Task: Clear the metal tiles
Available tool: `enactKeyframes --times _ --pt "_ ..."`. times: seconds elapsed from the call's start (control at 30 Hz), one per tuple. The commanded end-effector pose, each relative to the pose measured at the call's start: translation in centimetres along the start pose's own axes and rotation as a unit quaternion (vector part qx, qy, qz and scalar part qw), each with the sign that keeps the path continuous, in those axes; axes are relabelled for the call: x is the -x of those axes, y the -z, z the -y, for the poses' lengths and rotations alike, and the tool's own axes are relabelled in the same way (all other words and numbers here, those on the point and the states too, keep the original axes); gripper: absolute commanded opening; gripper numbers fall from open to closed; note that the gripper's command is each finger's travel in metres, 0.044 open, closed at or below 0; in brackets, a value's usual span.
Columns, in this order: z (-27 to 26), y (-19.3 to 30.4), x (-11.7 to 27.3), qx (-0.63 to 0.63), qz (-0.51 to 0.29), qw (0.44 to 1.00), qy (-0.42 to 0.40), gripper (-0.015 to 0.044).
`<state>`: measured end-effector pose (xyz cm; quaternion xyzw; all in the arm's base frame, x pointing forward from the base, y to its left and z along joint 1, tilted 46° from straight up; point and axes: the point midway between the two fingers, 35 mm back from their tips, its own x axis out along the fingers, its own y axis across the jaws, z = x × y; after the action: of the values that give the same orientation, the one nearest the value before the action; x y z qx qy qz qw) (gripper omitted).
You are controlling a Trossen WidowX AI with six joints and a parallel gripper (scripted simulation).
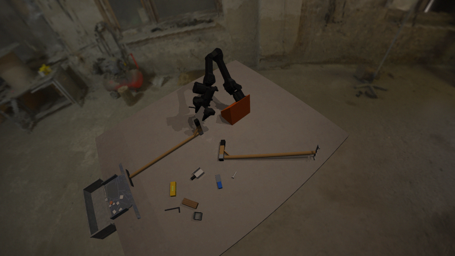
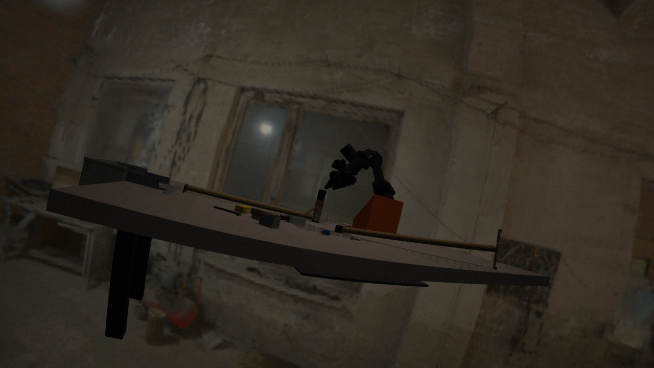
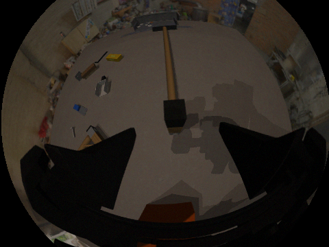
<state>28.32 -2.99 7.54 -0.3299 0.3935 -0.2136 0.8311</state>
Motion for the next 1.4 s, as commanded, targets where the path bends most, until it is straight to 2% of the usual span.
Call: enactKeyframes --times 0.0,1.37 --pt "0.0 0.6 -0.6 0.004 -0.001 1.000 -0.001 0.0440" --pt "-0.2 0.4 -6.7 0.003 -0.002 1.000 -0.002 0.0440"
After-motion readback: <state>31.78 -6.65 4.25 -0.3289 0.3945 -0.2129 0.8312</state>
